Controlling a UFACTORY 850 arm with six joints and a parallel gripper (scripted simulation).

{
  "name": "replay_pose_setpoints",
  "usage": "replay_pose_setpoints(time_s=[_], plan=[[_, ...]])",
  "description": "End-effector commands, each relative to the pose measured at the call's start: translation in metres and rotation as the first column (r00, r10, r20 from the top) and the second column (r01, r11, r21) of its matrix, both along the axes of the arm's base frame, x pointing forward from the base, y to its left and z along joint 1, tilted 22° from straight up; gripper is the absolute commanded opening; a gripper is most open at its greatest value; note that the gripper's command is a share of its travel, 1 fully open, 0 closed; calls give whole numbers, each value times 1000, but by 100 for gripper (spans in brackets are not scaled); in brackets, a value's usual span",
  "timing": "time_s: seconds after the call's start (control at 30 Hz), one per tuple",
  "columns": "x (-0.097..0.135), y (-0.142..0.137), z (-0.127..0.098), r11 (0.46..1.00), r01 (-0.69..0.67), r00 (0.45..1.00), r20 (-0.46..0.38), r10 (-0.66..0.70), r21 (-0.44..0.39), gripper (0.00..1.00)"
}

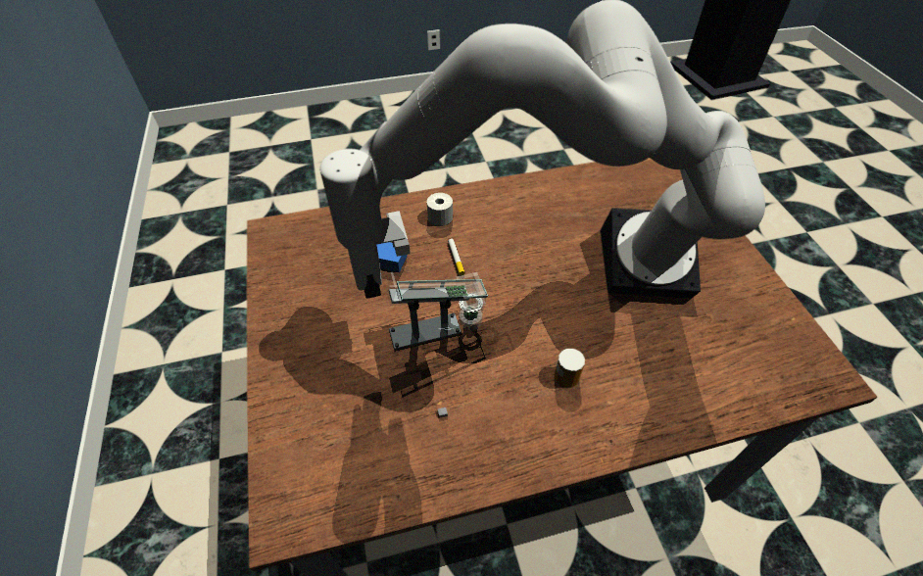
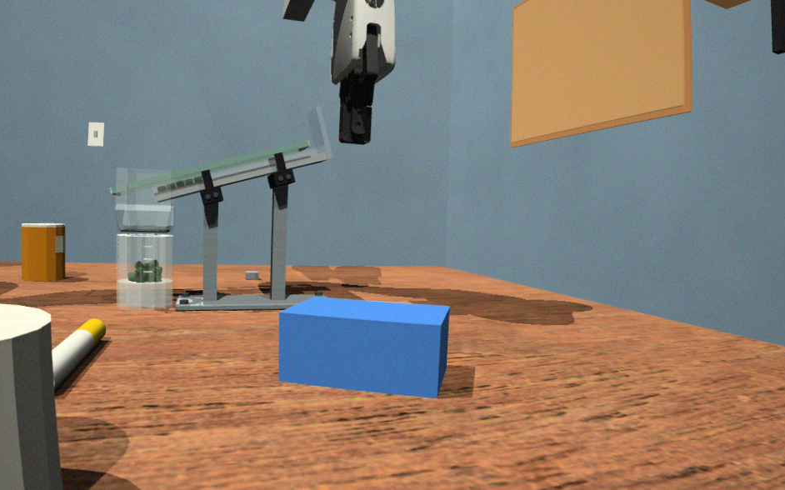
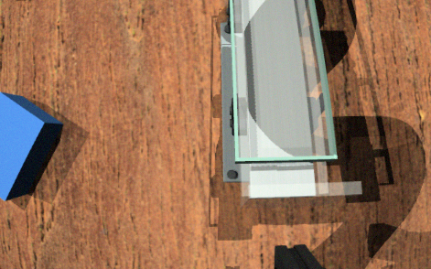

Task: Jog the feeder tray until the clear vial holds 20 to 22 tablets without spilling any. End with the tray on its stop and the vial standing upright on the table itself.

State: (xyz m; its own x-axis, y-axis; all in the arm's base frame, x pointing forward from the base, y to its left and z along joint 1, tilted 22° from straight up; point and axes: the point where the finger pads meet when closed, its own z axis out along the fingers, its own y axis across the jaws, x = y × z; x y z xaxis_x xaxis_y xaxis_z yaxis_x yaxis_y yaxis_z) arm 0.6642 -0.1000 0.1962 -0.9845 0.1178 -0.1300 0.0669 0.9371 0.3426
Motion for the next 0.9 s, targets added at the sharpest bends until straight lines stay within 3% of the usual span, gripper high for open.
replay_pose_setpoints(time_s=[0.0, 0.27, 0.87], plan=[[1, 0, 1, 1000, 0, 1000, 2, 0, -1, 0], [0, -2, 6, 1000, 0, 1000, 2, 0, -1, 0], [-7, -16, 46, 1000, 0, 1000, 2, 0, -1, 0]])
